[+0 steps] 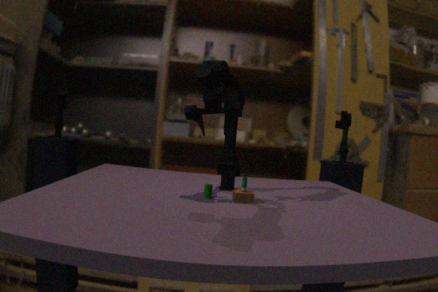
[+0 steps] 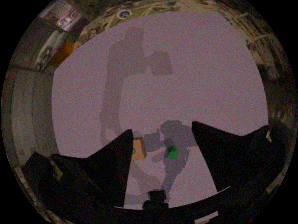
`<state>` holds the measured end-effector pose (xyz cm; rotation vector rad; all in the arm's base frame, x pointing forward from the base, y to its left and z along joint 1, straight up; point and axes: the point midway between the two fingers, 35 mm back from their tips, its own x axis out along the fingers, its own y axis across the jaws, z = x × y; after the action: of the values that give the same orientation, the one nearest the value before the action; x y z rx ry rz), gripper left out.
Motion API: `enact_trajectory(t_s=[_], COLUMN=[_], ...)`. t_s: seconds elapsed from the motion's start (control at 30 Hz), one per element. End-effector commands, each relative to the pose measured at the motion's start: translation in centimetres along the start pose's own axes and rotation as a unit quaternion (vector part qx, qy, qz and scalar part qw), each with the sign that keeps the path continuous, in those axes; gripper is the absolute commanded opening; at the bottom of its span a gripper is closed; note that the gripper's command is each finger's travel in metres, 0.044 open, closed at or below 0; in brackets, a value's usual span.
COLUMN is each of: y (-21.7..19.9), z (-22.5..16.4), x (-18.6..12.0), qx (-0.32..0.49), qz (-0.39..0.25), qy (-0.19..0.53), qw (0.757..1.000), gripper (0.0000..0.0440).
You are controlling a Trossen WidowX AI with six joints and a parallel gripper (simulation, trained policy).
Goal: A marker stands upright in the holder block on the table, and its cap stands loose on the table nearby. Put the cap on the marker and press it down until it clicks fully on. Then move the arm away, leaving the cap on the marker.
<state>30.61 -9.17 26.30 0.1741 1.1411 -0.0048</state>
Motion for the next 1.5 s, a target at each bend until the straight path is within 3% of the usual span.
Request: enact_trajectory(t_s=[0.0,1.47], y=[-0.2,-2.6], z=[-1.1,-9.7], x=[0.4,5.1], qx=[0.004,0.035], qz=[-0.003,-0.028], qy=[0.025,0.251], qw=[1.000,0.967], gripper=[0.0308,0.0306])
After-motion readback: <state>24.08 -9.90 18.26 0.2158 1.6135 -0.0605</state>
